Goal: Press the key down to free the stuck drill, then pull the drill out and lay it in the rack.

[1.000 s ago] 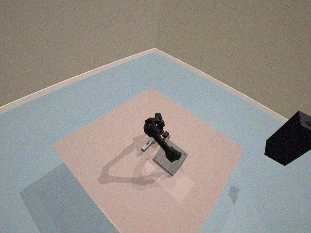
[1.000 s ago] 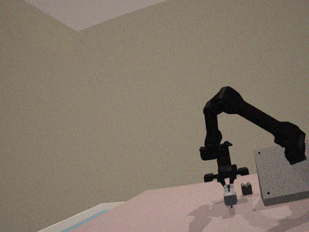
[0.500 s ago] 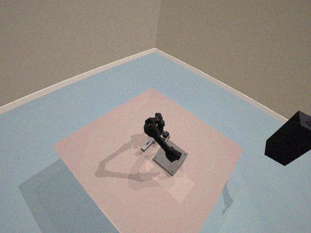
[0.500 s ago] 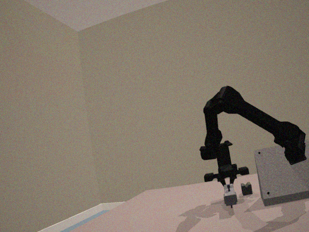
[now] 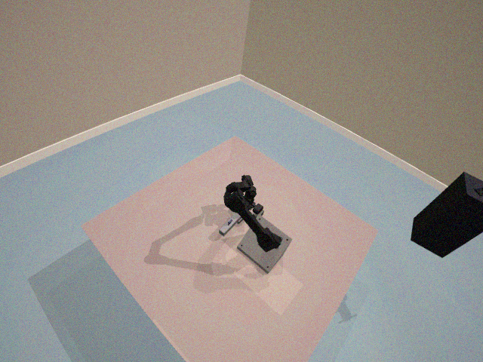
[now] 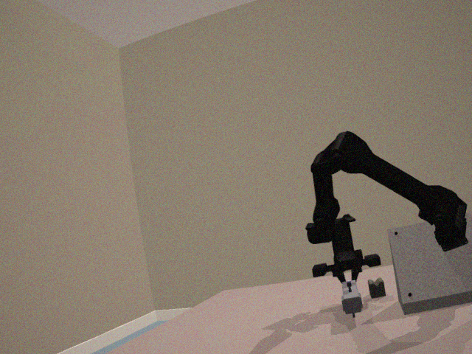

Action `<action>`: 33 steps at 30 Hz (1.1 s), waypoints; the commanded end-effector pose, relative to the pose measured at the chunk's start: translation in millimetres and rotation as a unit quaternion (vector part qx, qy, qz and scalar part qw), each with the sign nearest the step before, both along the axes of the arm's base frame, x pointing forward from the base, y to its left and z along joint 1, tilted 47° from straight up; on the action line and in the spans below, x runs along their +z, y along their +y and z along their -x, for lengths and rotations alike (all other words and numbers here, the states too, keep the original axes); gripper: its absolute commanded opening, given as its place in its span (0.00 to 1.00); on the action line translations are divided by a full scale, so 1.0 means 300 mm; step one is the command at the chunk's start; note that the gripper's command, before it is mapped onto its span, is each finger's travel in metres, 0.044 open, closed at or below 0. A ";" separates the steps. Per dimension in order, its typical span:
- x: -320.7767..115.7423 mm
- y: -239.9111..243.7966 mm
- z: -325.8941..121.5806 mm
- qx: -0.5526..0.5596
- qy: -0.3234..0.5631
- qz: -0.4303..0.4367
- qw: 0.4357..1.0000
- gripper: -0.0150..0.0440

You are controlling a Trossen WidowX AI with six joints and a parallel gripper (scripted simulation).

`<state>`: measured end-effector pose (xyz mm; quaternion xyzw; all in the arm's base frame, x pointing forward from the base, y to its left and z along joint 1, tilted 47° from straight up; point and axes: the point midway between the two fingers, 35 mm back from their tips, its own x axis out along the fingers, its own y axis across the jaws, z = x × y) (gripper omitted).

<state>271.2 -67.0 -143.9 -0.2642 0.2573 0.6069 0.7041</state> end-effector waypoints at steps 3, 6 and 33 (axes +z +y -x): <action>-0.013 -0.022 -0.005 0.001 -0.002 0.003 1.000 0.25; -0.019 -0.031 -0.005 0.001 -0.002 0.003 1.000 0.25; -0.105 -0.131 0.000 0.001 -0.003 0.005 1.000 0.25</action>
